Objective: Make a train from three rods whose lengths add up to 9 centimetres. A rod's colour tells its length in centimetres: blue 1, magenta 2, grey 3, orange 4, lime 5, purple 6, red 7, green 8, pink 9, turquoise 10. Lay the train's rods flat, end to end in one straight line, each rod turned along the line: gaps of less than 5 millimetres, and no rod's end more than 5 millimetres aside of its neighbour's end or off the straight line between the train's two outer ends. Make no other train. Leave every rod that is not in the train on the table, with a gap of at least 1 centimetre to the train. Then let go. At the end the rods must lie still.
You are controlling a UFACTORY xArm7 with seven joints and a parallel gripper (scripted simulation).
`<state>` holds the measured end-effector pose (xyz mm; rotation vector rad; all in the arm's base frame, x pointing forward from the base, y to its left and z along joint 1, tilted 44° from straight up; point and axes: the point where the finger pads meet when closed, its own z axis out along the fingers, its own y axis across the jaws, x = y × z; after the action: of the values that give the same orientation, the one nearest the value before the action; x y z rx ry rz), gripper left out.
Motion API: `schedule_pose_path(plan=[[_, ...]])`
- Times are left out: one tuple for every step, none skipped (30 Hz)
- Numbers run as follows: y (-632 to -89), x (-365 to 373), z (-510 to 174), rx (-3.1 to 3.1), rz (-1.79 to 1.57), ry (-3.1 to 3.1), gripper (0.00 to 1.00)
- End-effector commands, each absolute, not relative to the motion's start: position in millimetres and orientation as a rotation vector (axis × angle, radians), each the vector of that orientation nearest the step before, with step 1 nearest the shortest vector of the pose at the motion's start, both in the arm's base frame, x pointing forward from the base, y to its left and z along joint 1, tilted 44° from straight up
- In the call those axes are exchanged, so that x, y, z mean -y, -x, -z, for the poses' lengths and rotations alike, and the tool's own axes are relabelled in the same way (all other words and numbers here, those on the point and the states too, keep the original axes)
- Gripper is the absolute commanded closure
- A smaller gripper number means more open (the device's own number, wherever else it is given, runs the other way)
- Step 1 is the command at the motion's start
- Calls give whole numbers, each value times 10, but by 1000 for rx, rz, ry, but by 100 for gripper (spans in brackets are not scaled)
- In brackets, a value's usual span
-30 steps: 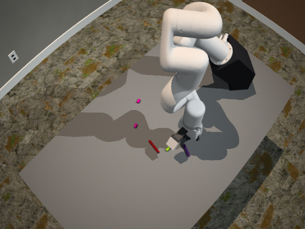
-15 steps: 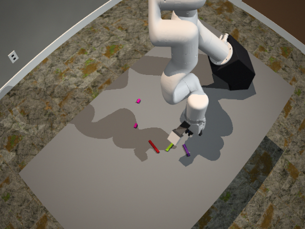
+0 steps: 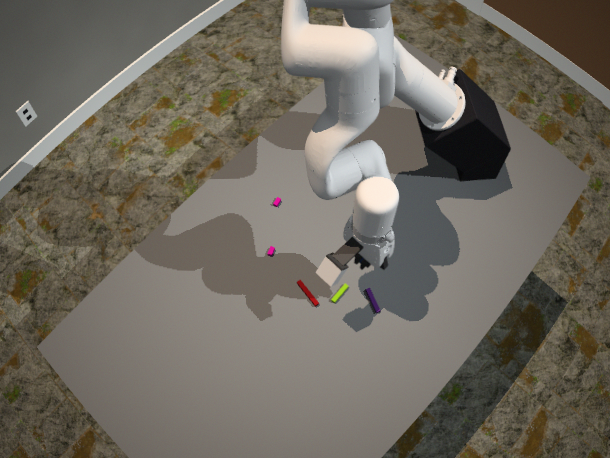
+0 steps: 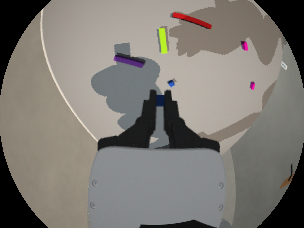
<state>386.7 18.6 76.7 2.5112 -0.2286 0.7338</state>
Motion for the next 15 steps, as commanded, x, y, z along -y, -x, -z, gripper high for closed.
schedule_pose_path(plan=[[-3933,63,-1092,271,-761,-2524,96],[-3942,121,-1141,281,-765,-2525,96],[-3948,179,-1187,292,-768,-2525,96],[-3953,236,-1231,301,-772,-2525,96],[-3956,294,-1273,311,-775,-2525,96],[-3957,352,-1313,322,-777,-2524,96],[-3957,412,-1353,332,-780,-2524,96],[-3954,473,-1391,342,-782,-2523,96],[-3950,534,-1428,353,-785,-2523,96],[-3944,597,-1464,364,-787,-2522,96],[-3937,660,-1499,375,-788,-2521,96],[-3937,660,-1499,375,-788,-2521,96],[-3937,660,-1499,375,-788,-2521,96],[-3904,849,-1594,408,-792,-2517,96],[-3892,901,-1618,418,-793,-2516,96]])
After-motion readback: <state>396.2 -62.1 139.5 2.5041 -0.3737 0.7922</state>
